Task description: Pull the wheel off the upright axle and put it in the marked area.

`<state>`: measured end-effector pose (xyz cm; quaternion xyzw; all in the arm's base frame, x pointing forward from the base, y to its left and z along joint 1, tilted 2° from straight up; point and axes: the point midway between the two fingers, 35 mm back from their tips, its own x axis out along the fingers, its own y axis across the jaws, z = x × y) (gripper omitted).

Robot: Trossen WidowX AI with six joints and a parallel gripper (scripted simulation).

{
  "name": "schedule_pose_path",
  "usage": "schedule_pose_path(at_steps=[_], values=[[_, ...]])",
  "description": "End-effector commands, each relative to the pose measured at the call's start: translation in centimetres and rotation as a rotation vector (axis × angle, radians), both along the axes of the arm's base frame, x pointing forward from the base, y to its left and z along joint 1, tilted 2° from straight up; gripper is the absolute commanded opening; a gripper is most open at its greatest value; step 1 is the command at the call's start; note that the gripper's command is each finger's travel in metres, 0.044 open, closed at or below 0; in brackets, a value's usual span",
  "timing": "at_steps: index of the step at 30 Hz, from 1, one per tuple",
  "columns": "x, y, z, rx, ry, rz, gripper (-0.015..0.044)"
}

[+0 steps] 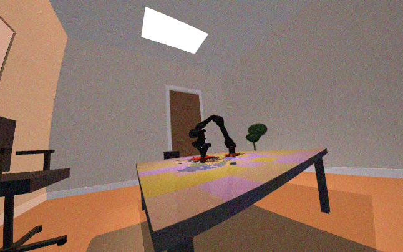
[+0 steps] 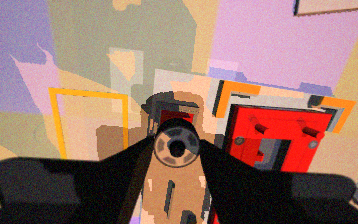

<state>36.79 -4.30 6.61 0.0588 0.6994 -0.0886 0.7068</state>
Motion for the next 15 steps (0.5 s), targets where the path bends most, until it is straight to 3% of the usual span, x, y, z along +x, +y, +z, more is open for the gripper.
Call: schedule_pose_path(at_steps=[1,15], values=[[0.12,-0.02,0.57,-0.001,-0.010,0.000,0.0000],[0.11,0.01,1.04,0.000,-0.010,0.000,0.0000]])
